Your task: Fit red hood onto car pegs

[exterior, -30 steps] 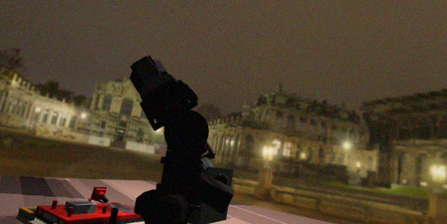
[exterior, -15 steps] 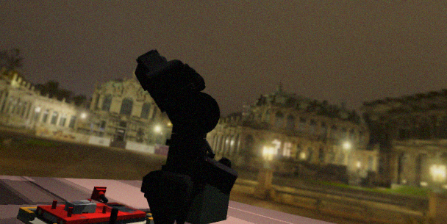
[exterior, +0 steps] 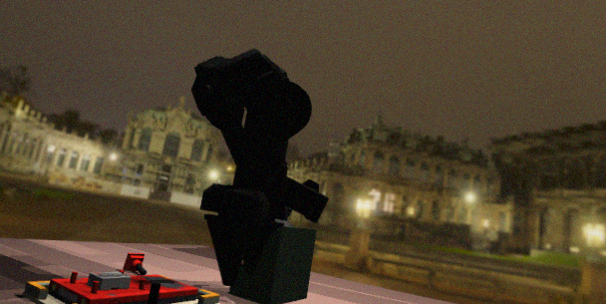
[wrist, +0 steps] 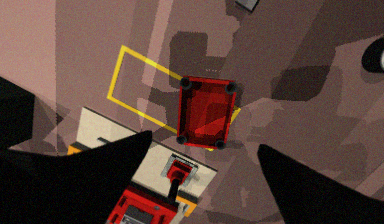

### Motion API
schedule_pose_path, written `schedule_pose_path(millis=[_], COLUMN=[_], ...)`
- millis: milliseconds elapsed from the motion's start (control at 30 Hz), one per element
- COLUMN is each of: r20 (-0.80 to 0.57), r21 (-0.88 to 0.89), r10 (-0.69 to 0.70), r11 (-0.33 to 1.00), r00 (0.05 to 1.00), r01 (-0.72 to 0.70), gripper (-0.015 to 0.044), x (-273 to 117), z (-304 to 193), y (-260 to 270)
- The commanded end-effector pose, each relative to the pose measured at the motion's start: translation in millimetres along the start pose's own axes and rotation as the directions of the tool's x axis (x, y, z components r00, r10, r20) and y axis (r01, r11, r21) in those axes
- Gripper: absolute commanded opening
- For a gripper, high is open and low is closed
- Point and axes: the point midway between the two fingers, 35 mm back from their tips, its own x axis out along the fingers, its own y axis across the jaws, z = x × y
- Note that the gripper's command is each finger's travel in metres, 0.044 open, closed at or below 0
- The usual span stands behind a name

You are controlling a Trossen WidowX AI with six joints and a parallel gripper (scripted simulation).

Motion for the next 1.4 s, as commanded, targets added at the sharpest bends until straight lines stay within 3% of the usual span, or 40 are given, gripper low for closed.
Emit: schedule_pose_path(millis=[0, 100, 233, 433, 533, 1367], r20=[0.0, 0.045, 0.32, 0.703, 0.811, 0.817], r21=[-0.004, -0.007, -0.033, -0.042, -0.017, -0.01], r10=[-0.006, 0.014, 0.094, 0.079, 0.03, 0.02], r11=[1.0, 1.0, 0.996, 0.997, 0.999, 1.0], r00=[1.0, 0.999, 0.943, 0.707, 0.585, 0.577], r01=[0.006, -0.014, -0.088, -0.069, -0.028, -0.02], gripper=[0.044, 0.044, 0.044, 0.044, 0.044, 0.044], x=[-2, 2, 18, 25, 23, 33], z=[1, 0, -1, -10, -18, -21], y=[0, 1, 7, 8, 5, 4])
